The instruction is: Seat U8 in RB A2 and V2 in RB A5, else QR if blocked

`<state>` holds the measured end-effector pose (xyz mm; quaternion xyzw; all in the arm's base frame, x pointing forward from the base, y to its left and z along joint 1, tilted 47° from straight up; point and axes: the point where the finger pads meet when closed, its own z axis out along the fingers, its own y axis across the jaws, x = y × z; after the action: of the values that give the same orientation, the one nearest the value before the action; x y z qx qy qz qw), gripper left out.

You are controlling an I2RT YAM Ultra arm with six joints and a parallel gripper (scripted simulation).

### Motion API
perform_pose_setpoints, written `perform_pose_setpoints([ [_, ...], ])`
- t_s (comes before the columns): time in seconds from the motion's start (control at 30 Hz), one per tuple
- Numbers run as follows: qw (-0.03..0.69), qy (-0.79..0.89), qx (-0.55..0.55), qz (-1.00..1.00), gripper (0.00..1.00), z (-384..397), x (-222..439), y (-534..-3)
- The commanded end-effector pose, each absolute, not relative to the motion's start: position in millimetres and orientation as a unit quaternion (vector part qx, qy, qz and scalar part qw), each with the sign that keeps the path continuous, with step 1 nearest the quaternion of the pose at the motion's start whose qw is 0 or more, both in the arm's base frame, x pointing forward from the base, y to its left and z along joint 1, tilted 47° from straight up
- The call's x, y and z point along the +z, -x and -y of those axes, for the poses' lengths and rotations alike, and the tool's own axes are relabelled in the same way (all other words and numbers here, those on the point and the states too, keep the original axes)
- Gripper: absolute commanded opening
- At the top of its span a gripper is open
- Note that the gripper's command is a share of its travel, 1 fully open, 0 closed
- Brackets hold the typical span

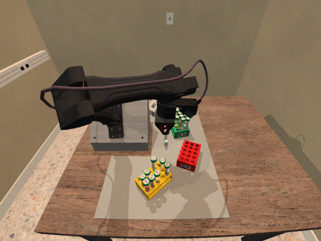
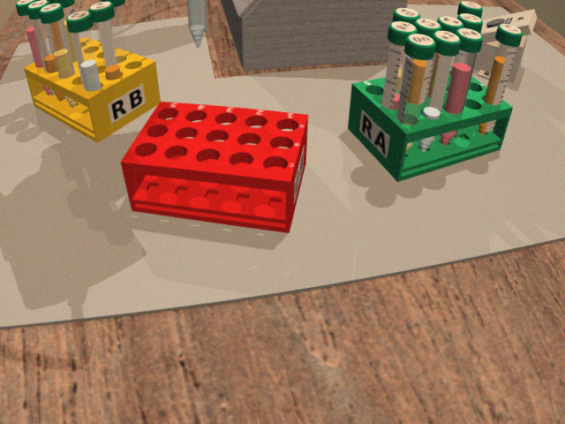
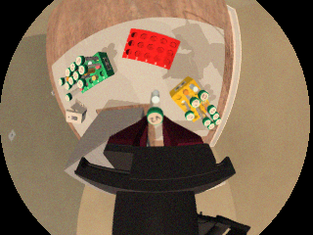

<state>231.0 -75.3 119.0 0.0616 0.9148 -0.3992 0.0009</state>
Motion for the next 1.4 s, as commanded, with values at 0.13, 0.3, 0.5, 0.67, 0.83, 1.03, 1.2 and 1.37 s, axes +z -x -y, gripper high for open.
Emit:
perform_pose_setpoints([
  [0.13,-0.006,-0.049,-0.407,-0.912,0.00,84.4,129.6,-209.7],
  [0.3,-0.007,-0.050,-0.407,-0.912,0.00,90.3,136.3,-195.5],
  [0.5,-0.007,-0.051,-0.407,-0.912,0.00,97.2,144.4,-178.7],
  [0.67,-0.006,-0.049,-0.407,-0.912,0.00,99.9,148.5,-170.7],
  [0.83,-0.007,-0.049,-0.407,-0.912,0.00,105.6,155.2,-156.7],
  [1.03,-0.008,-0.052,-0.407,-0.912,0.00,113.0,163.4,-139.4],
  [1.2,-0.008,-0.051,-0.407,-0.912,0.00,116.0,167.4,-131.2],
  [1.37,-0.008,-0.052,-0.407,-0.912,0.00,121.7,174.4,-117.3],
])
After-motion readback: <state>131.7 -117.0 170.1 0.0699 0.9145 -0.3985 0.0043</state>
